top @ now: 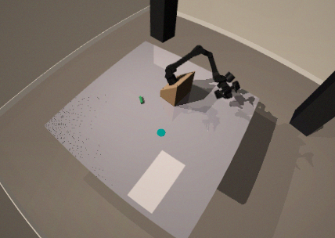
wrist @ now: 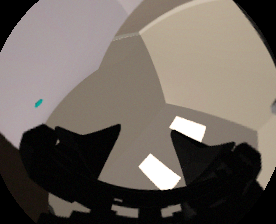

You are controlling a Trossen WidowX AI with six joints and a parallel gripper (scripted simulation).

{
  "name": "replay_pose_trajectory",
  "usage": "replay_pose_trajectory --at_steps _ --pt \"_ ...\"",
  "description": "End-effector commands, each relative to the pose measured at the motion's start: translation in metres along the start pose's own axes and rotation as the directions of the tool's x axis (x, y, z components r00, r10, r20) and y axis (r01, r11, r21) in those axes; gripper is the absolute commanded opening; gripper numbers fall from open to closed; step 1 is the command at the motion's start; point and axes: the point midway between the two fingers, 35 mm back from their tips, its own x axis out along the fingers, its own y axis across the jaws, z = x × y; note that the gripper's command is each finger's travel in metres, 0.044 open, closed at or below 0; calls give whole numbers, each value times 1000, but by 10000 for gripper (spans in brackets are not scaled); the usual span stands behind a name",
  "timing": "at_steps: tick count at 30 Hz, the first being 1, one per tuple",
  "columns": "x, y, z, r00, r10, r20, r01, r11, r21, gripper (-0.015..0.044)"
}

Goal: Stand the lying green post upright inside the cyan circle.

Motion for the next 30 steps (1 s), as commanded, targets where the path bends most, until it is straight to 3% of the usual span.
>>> replay_pose_trajectory --at_steps 1,7,19,30 --pt "2 0 -1 1000 6 2 -6 1000 3 374" --pt "60 23 -37 981 182 60 -187 978 90 233" --pt "164 133 -117 815 542 208 -580 769 270 233" --pt "193 275 -185 539 765 351 -827 401 394 233"
